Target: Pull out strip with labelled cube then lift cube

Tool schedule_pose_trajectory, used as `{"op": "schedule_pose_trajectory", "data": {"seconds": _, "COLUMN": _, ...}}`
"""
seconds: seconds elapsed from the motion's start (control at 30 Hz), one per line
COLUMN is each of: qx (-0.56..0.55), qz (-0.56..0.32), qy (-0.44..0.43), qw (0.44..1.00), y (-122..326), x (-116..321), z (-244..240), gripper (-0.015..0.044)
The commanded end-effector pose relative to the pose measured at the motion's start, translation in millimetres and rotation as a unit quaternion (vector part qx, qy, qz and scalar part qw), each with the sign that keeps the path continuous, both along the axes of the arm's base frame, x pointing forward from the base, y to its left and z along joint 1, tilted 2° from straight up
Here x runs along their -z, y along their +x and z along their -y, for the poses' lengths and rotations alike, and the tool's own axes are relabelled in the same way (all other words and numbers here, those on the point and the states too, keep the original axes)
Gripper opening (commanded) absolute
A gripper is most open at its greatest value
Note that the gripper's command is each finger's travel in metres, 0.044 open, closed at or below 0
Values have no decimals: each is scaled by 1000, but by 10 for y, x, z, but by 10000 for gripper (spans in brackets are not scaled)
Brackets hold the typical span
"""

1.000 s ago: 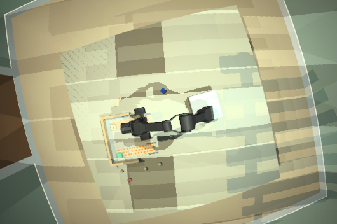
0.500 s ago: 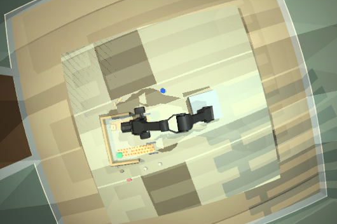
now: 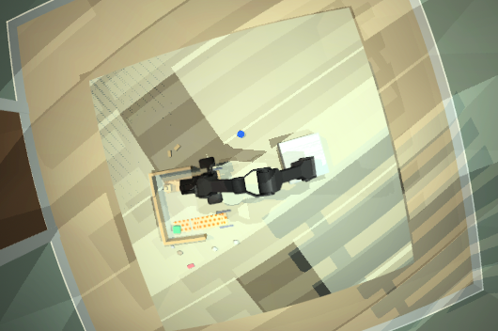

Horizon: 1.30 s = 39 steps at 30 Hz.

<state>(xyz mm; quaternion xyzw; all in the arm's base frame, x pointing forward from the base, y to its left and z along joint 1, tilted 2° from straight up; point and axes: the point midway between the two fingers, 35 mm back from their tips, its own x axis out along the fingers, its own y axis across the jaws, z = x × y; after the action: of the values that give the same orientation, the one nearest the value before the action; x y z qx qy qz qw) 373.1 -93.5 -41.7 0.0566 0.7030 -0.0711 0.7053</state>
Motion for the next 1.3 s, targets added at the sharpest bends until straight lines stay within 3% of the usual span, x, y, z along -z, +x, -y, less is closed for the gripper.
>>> {"op": "schedule_pose_trajectory", "data": {"seconds": 0.0, "qx": -2, "qz": -2, "qy": -2, "qw": 1000, "y": -17, "x": 85, "z": 8, "gripper": 0}}
{"op": "schedule_pose_trajectory", "data": {"seconds": 1.27, "qx": -2, "qz": -2, "qy": -2, "qw": 1000, "y": -23, "x": 157, "z": 12, "gripper": 0}}
